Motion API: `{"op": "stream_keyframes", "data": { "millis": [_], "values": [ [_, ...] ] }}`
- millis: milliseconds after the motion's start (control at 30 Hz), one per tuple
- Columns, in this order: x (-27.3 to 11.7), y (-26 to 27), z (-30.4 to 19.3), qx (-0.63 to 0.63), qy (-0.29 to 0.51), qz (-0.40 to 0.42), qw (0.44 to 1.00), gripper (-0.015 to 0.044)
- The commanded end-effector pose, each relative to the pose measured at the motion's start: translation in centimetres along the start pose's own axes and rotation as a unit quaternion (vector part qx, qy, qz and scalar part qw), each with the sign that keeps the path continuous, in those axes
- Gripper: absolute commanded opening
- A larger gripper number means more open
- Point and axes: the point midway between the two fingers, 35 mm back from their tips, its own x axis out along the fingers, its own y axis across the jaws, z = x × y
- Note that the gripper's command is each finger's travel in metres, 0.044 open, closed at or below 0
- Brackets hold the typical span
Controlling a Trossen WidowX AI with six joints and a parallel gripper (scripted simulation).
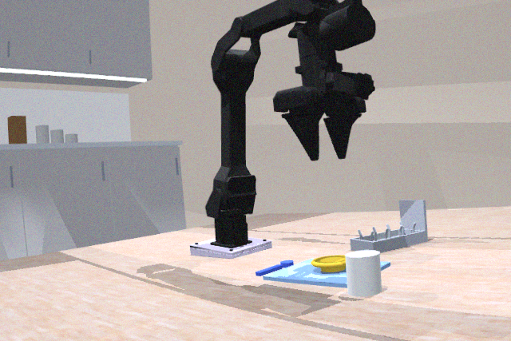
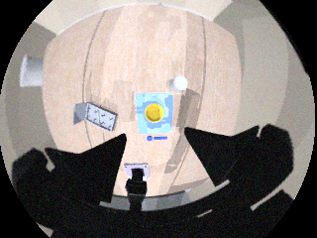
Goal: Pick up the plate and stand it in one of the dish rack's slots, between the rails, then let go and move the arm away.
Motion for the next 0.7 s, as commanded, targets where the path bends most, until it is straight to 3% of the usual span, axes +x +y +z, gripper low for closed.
{"op": "stream_keyframes", "data": {
  "millis": [0,200,667],
  "values": [
    [3.4,-0.4,0.3,0.005,0.004,0.003,1.000,0.0400],
    [10.0,-0.9,-0.3,0.005,0.004,0.003,1.000,0.0400],
    [11.5,-1.1,-0.5,0.005,0.005,0.003,1.000,0.0400]
  ]
}}
